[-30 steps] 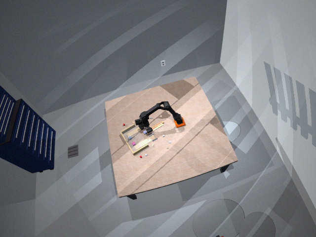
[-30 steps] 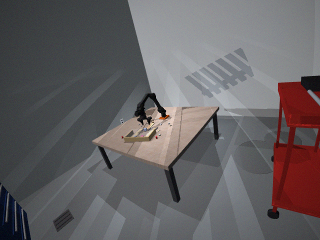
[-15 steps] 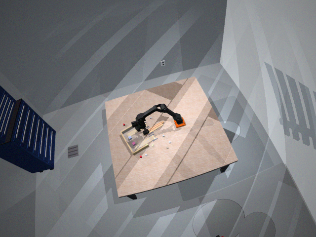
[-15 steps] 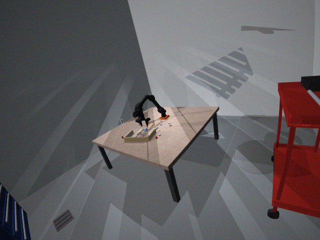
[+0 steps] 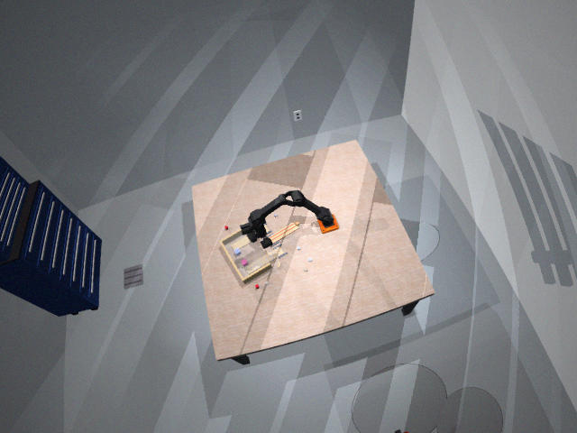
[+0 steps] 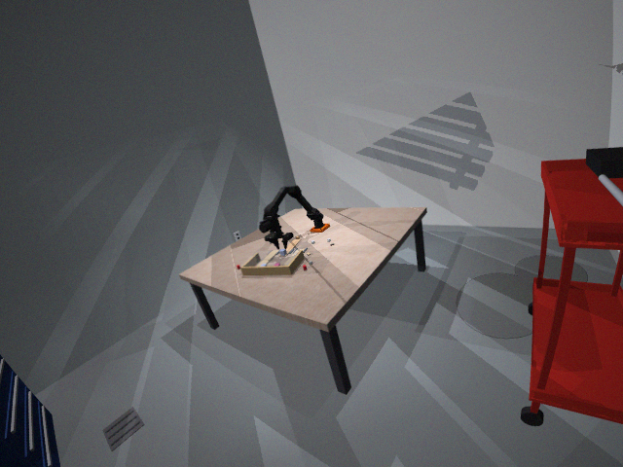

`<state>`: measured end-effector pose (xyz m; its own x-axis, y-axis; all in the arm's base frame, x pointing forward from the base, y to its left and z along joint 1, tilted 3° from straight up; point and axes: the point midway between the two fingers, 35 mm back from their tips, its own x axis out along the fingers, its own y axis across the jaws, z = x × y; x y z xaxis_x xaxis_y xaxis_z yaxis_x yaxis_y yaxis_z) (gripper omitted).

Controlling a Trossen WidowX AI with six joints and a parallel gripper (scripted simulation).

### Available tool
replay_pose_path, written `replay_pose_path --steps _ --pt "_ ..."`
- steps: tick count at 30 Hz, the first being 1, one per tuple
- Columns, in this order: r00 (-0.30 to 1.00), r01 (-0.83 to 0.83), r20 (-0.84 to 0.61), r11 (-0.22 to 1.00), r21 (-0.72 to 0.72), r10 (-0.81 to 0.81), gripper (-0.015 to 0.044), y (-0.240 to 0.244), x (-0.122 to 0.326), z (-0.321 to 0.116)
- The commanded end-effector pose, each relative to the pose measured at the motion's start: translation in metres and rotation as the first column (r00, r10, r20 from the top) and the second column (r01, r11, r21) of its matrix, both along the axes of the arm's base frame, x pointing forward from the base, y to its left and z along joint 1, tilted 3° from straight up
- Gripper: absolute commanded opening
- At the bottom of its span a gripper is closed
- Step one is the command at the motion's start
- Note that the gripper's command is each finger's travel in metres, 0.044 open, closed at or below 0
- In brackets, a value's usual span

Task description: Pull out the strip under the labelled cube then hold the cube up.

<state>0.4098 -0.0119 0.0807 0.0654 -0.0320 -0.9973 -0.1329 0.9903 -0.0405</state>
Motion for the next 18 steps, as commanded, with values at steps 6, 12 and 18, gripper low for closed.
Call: replay_pose_path --steps 6,12,18 --pt "1.000 0.004 -0.001 1.000 -0.006 -0.004 0.0250 -0.002 0.000 -0.016" --pt "1.000 0.004 -0.001 1.000 -0.006 -0.004 0.0250 -0.002 0.000 -0.026" --pt "1.000 0.004 -0.001 1.000 -0.006 -0.004 0.0250 -0.002 0.000 -0.031"
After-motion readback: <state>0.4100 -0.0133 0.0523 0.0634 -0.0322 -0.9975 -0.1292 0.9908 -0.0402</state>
